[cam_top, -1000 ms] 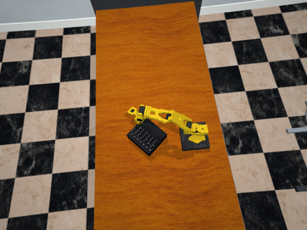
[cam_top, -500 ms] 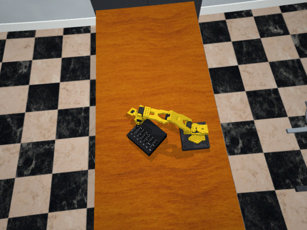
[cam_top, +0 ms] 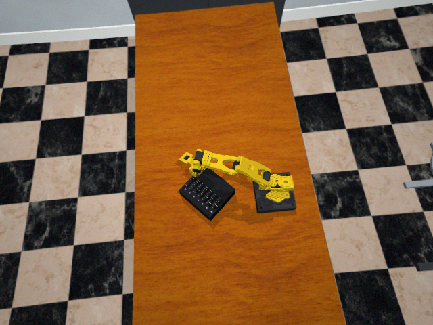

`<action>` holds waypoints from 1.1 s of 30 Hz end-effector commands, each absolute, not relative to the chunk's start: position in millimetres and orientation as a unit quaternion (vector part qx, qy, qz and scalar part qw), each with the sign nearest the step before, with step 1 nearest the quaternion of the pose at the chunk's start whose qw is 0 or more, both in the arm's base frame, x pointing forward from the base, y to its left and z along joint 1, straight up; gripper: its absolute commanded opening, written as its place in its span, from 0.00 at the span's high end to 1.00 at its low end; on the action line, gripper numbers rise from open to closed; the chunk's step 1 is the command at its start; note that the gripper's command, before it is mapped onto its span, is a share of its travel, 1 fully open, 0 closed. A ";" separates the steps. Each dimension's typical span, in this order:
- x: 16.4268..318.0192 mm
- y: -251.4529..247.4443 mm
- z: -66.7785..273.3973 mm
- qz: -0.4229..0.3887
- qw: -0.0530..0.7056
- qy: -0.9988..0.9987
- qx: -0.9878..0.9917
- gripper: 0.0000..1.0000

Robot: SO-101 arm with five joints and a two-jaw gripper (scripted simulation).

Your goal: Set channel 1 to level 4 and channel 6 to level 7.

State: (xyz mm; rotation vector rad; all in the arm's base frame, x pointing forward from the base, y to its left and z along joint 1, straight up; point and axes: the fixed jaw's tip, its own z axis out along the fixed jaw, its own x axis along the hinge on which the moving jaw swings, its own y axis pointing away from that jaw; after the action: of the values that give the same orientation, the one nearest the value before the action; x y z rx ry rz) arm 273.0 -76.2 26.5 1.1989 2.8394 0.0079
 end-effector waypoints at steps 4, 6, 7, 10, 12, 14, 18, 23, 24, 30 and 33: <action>272.8 -76.4 22.5 0.003 0.025 0.918 0.395 1.00; 272.9 -76.4 22.5 0.003 0.025 0.918 0.395 1.00; 272.9 -76.4 22.5 0.003 0.025 0.918 0.395 1.00; 272.9 -76.3 22.5 0.003 0.025 0.918 0.395 1.00; 273.0 -76.0 22.4 0.003 0.025 0.918 0.395 1.00; 273.2 -75.4 22.2 0.003 0.024 0.918 0.395 1.00; 273.7 -73.8 21.7 0.003 0.024 0.918 0.395 1.00; 274.0 -73.2 21.5 0.003 0.024 0.918 0.395 1.00; 274.0 -73.2 21.5 0.003 0.024 0.918 0.395 1.00; 274.2 -72.5 21.5 0.003 0.024 0.918 0.395 1.00; 274.5 -71.3 21.4 0.003 0.024 0.918 0.395 1.00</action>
State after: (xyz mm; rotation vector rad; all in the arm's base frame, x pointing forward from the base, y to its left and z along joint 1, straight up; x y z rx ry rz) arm 274.2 -75.5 25.5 1.2226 2.8269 0.0095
